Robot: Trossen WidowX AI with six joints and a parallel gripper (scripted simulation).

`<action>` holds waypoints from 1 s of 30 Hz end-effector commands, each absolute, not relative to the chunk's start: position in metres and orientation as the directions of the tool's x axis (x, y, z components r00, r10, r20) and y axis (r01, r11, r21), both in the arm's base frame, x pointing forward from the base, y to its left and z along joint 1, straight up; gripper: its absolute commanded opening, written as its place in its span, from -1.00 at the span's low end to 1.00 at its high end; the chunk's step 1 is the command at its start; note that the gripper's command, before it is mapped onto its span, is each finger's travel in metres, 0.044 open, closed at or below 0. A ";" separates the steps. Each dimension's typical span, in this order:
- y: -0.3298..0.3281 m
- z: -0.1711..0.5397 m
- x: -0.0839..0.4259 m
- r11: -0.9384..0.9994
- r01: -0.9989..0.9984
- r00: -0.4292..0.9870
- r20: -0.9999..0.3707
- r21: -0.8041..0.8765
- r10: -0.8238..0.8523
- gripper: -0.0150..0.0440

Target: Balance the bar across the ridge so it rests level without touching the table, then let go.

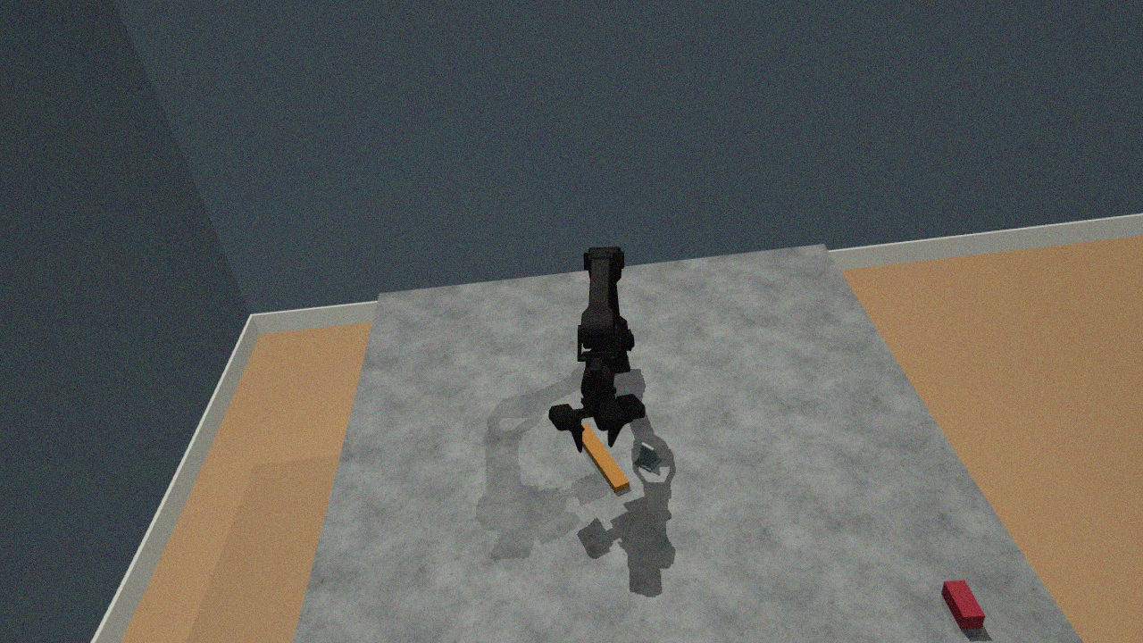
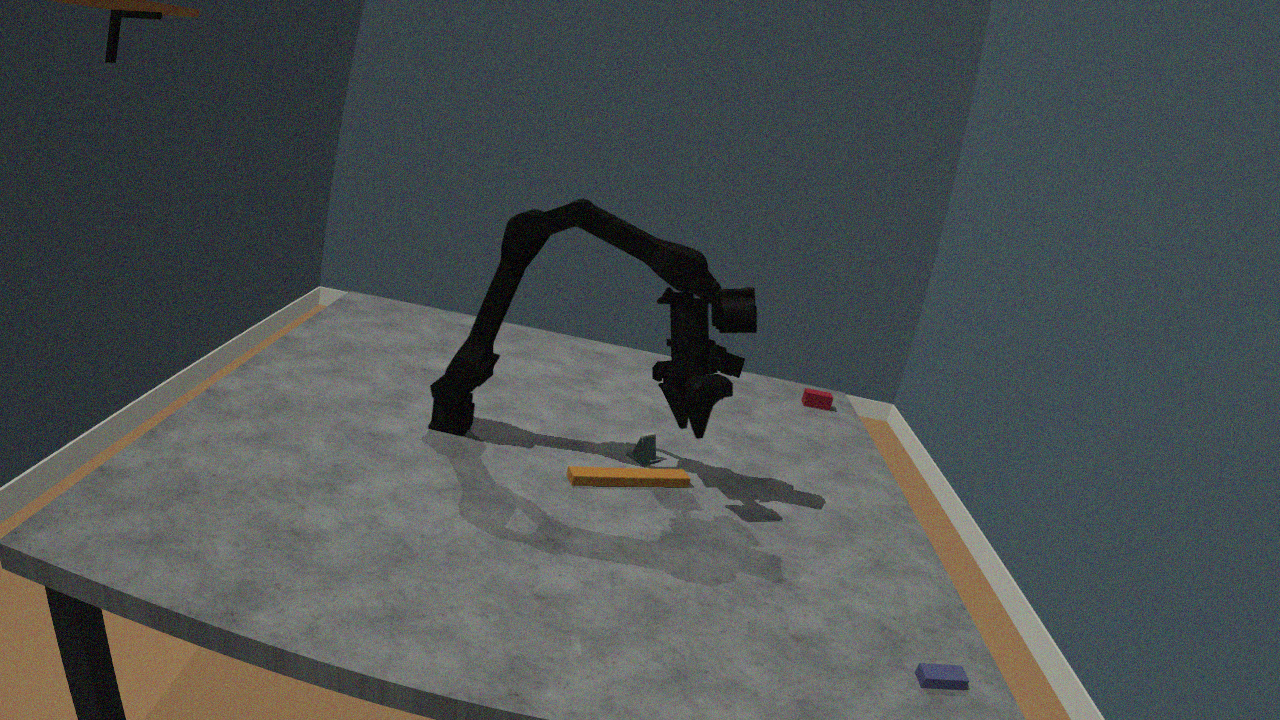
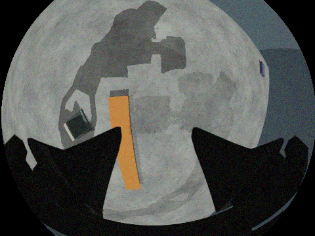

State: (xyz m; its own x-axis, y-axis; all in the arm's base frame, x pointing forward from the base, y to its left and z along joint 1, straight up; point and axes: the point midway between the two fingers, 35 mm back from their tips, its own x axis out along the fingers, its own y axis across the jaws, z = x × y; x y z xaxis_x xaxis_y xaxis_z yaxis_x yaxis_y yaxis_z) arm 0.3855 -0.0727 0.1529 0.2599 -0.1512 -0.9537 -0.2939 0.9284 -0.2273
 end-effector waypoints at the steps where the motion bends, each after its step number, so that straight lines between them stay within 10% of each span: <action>1: -0.060 0.126 0.356 0.932 -0.357 0.084 -0.996 -0.068 -0.040 0.58; 30: -0.056 0.072 0.347 0.930 -0.367 0.028 -1.000 -0.015 -0.005 0.58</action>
State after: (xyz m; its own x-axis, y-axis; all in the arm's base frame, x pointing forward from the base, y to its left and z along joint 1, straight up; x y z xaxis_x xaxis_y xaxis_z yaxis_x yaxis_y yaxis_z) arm 0.3473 -0.0564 0.0768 0.0305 -0.0091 -0.9995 -0.3617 0.9321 -0.0195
